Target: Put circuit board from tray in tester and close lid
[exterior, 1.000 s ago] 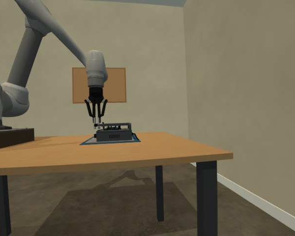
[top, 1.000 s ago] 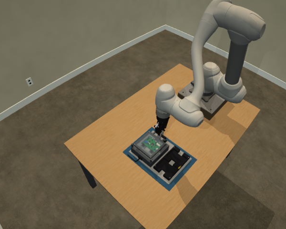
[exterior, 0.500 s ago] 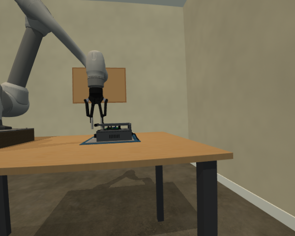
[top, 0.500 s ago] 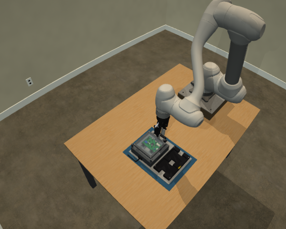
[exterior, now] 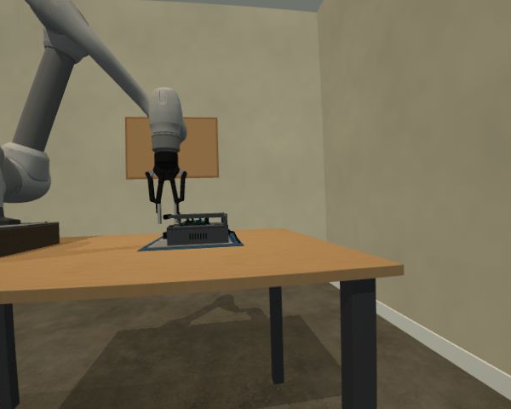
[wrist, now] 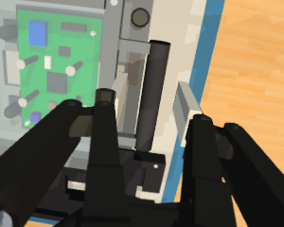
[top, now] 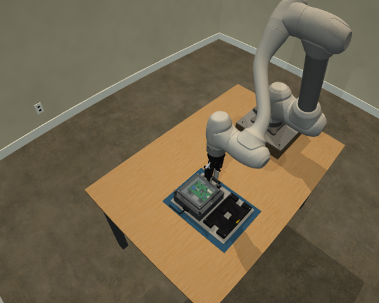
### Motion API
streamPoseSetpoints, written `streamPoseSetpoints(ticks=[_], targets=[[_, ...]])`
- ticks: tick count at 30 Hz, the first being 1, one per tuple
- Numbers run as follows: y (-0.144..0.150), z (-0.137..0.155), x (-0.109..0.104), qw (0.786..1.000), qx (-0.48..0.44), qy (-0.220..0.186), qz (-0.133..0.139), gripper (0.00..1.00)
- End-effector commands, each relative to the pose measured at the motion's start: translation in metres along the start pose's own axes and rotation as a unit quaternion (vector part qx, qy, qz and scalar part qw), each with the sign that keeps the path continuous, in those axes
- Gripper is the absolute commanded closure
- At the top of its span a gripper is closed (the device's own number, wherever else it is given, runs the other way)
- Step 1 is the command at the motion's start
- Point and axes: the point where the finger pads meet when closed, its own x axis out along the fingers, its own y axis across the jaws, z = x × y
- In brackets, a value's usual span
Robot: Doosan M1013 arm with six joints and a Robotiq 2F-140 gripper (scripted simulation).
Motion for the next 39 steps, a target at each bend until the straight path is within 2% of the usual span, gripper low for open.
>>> streamPoseSetpoints(ticks=[1,20,34,39], targets=[[0.0,0.002,0.002,1.0,0.0,-0.002,-0.001,0.7],[0.0,0.002,-0.005,1.0,0.0,-0.002,-0.001,0.7],[0.0,0.002,-0.031,1.0,0.0,-0.002,-0.001,0.7],[0.0,0.002,-0.046,1.0,0.0,-0.002,-0.001,0.7]])
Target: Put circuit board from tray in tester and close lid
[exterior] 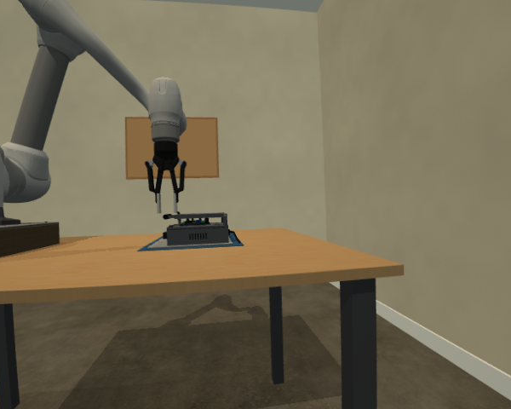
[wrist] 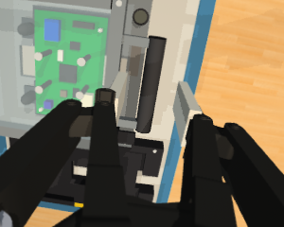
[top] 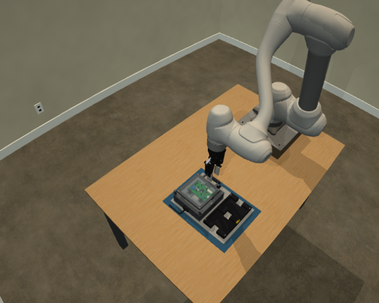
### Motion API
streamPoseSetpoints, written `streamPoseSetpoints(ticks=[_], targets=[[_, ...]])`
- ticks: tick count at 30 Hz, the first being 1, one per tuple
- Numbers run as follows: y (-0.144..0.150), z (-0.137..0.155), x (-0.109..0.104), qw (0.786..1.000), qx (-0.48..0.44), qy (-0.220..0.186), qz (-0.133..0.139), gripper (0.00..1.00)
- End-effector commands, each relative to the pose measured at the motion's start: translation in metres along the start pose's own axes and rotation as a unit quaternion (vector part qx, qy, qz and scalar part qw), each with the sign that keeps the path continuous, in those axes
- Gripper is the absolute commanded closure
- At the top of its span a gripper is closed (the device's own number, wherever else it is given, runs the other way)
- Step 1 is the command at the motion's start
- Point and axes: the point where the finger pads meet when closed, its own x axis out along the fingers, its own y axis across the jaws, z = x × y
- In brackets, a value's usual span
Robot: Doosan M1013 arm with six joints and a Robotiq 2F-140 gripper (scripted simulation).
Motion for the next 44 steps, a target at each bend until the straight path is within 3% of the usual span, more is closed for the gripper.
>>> streamPoseSetpoints(ticks=[1,20,34,35,44], targets=[[-0.001,0.002,-0.016,1.0,0.0,-0.002,-0.001,0.7],[-0.001,0.002,-0.061,1.0,0.0,-0.002,-0.001,0.7],[-0.001,0.002,-0.067,1.0,0.0,-0.002,-0.001,0.7],[-0.001,0.002,-0.067,1.0,0.0,-0.002,-0.001,0.0],[-0.001,0.002,-0.067,1.0,0.0,-0.002,-0.001,0.0]])
